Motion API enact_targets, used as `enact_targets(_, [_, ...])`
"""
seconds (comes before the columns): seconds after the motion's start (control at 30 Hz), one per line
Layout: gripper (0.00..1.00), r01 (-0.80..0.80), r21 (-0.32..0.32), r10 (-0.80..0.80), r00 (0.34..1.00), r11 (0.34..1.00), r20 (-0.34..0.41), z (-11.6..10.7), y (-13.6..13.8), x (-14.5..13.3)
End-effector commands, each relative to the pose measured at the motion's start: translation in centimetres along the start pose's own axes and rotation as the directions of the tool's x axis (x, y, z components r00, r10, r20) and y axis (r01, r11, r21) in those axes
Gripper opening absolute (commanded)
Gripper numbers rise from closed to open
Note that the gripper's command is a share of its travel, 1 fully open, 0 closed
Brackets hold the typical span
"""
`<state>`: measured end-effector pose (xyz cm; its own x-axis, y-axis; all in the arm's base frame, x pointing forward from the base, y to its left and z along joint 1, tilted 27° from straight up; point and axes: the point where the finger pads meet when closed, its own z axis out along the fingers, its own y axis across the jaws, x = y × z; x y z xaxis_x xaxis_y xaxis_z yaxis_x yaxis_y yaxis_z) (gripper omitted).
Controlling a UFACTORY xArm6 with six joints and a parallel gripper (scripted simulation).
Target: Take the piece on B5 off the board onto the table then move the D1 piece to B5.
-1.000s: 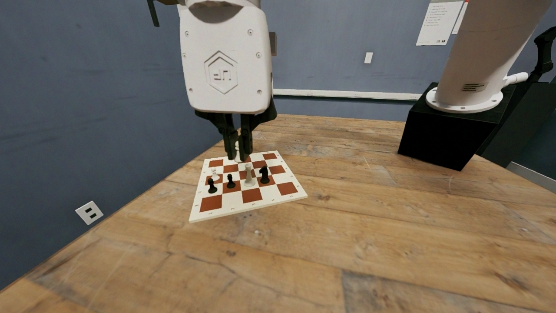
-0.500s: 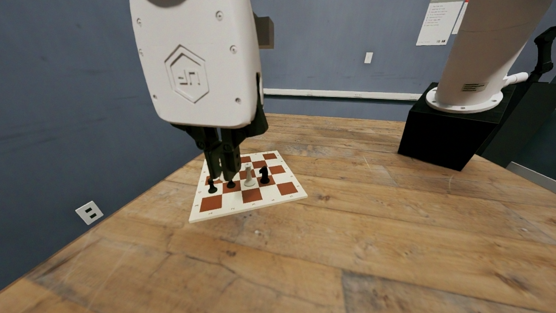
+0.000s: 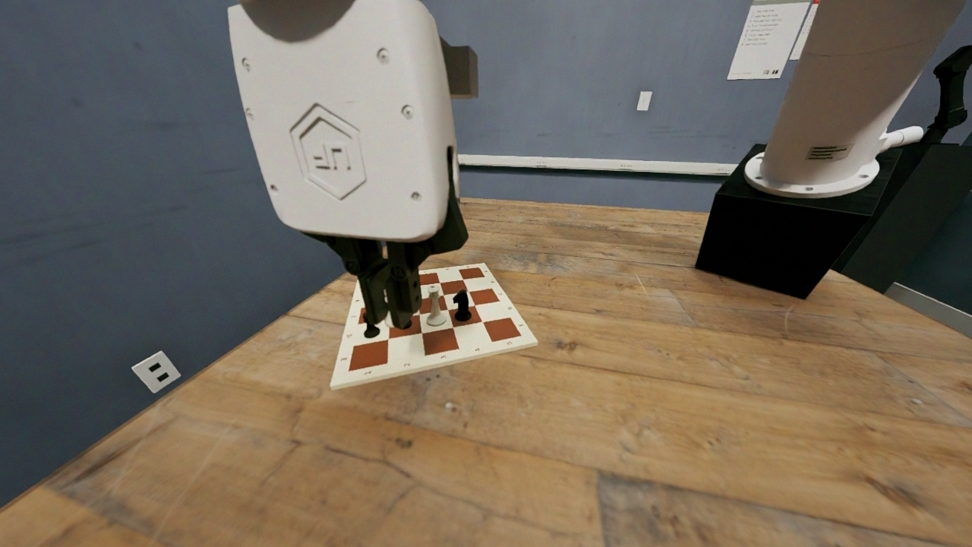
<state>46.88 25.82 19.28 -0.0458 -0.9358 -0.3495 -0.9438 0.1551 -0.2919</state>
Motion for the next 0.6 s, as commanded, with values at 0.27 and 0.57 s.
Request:
enact_targets(0.27, [0.00,0.000,0.002,0.000,1.000,1.000,0.002,4.4,-0.2,-0.2])
enact_targets(0.57, [0.00,0.000,0.002,0.000,1.000,1.000,0.002,7.8,-0.2,-0.3])
